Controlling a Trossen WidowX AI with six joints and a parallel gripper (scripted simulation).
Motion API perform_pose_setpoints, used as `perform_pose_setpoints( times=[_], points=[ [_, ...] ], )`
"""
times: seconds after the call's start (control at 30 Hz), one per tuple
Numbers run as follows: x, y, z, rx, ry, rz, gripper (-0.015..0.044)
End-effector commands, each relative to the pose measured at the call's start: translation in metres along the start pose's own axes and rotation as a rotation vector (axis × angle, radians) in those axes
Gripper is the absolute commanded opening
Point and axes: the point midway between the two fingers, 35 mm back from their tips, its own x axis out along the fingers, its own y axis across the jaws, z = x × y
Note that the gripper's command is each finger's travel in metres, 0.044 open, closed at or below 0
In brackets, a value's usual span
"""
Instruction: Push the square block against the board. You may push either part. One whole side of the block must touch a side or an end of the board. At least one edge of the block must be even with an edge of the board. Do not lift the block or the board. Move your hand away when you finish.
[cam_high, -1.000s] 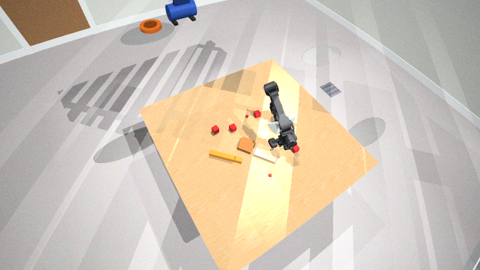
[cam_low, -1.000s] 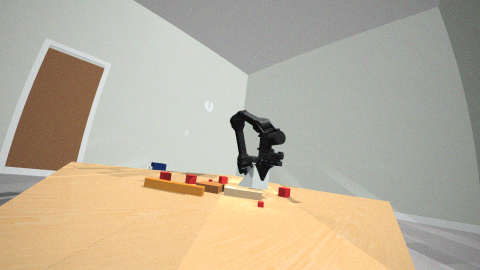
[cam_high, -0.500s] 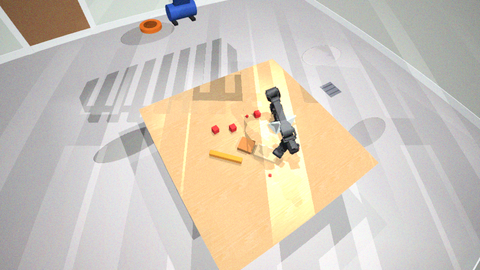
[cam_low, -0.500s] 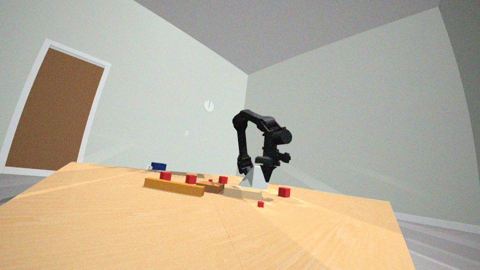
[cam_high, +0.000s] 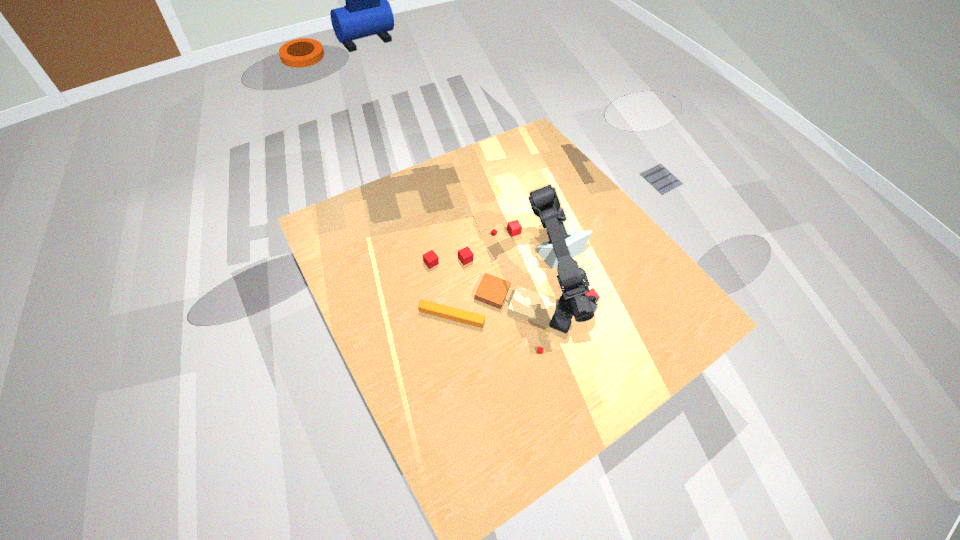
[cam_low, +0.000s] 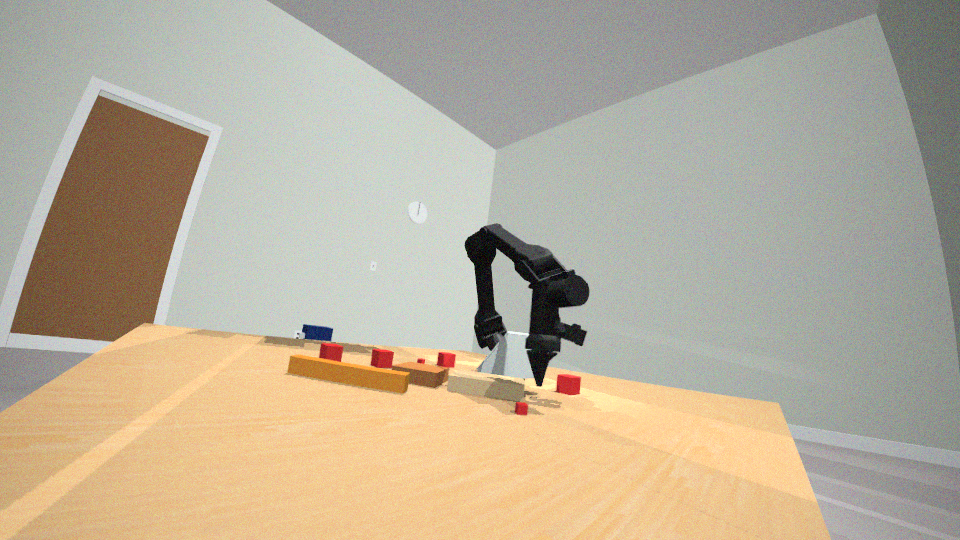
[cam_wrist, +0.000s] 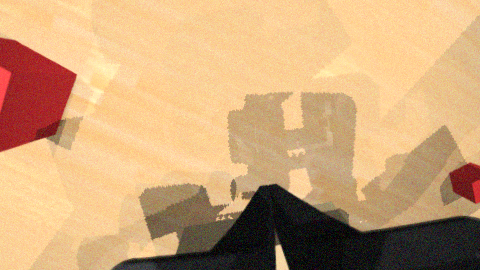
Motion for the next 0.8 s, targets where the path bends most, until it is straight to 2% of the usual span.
perform_pose_setpoints(
  times=[0.0,0.77],
  points=[
    [0.020,0.007,-0.001,-0.034,0.019,0.026,0.0000],
    [0.019,0.006,-0.016,-0.034,0.020,0.026,0.0000]
  ],
)
